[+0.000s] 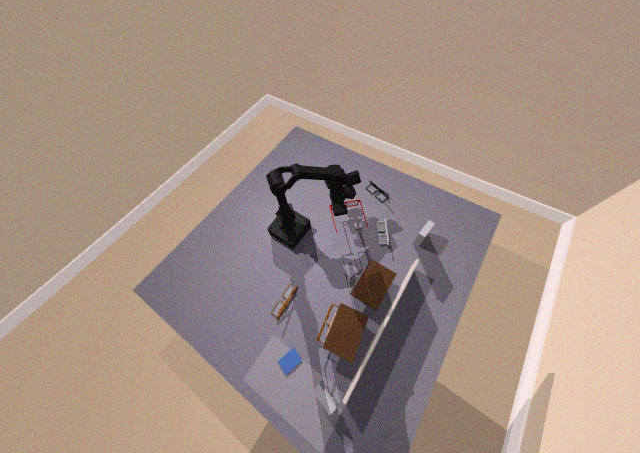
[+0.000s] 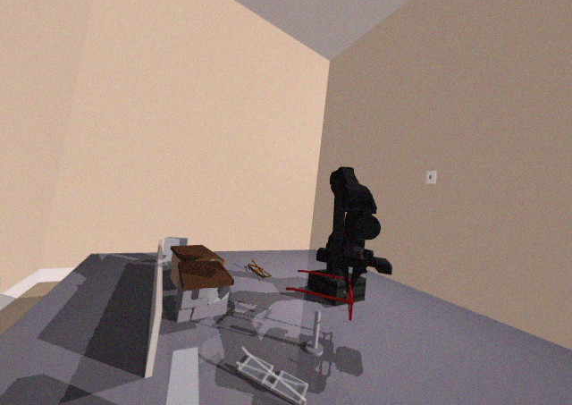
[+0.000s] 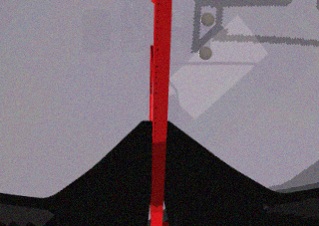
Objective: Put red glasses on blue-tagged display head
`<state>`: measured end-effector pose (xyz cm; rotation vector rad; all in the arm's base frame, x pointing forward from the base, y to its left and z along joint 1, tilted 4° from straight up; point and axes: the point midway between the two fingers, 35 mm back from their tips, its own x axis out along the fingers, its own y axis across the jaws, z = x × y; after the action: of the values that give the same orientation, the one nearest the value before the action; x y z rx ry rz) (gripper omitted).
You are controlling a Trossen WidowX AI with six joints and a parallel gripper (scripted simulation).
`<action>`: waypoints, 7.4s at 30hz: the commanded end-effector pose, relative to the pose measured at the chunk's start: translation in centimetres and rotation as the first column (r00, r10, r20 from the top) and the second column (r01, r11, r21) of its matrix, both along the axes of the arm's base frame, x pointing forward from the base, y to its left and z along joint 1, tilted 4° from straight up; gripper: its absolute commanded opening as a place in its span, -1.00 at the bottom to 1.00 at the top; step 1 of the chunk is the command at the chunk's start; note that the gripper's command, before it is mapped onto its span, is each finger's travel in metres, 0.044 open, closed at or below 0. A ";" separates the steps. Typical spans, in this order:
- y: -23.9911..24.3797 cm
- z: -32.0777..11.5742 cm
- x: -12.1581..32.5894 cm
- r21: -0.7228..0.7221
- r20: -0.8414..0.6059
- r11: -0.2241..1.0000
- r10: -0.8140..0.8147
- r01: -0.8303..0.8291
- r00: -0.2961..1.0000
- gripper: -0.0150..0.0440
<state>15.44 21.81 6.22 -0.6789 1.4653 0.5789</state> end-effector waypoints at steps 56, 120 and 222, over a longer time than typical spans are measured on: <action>-15.9 5.5 11.9 0.233 0.097 0.863 0.438 -0.448 0.894 -0.49; -41.3 12.3 6.0 -0.335 0.362 0.505 0.848 -0.795 0.387 -0.49; -27.3 3.3 9.1 -0.033 -0.074 0.695 0.715 -0.718 0.695 -0.49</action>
<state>24.68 -5.50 9.96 -1.3202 1.2057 1.1715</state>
